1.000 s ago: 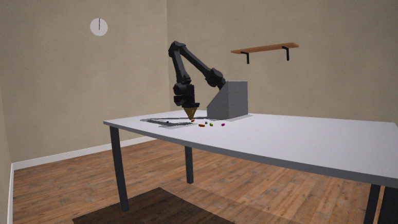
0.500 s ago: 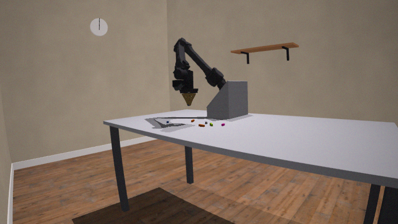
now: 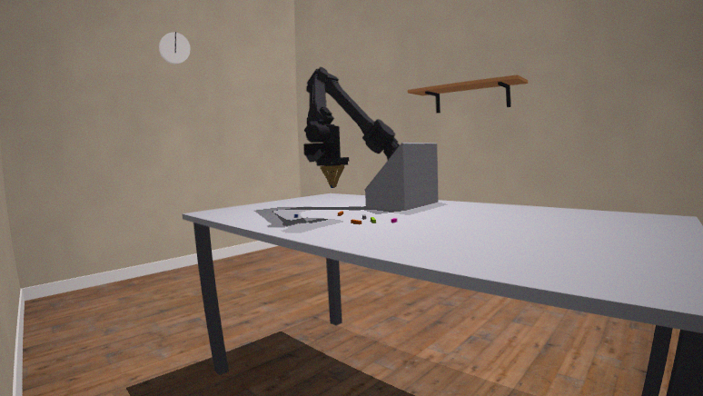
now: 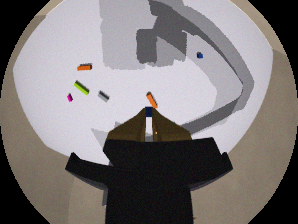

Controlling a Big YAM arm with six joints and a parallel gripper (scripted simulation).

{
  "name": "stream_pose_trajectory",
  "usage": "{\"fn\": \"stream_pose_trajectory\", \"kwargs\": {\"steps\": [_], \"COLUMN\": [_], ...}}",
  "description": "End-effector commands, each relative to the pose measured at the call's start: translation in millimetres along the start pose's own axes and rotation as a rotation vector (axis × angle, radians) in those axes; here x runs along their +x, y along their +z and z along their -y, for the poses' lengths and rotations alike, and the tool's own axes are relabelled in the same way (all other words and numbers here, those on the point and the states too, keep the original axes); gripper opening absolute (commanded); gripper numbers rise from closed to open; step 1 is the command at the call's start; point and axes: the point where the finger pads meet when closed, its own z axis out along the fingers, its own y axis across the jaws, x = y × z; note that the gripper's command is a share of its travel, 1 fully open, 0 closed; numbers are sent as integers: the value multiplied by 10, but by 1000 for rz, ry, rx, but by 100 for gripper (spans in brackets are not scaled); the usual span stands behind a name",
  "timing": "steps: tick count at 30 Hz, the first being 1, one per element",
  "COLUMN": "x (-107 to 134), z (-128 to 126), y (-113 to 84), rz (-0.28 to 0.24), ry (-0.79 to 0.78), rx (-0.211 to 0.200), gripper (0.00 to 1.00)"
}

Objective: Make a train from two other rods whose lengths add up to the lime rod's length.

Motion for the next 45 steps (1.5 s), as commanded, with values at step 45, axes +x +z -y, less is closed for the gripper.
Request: {"fn": "stream_pose_trajectory", "kwargs": {"steps": [45], "x": [-249], "z": [410], "y": [426], "rz": [8], "ry": [-348], "rx": [-10], "gripper": [5]}}
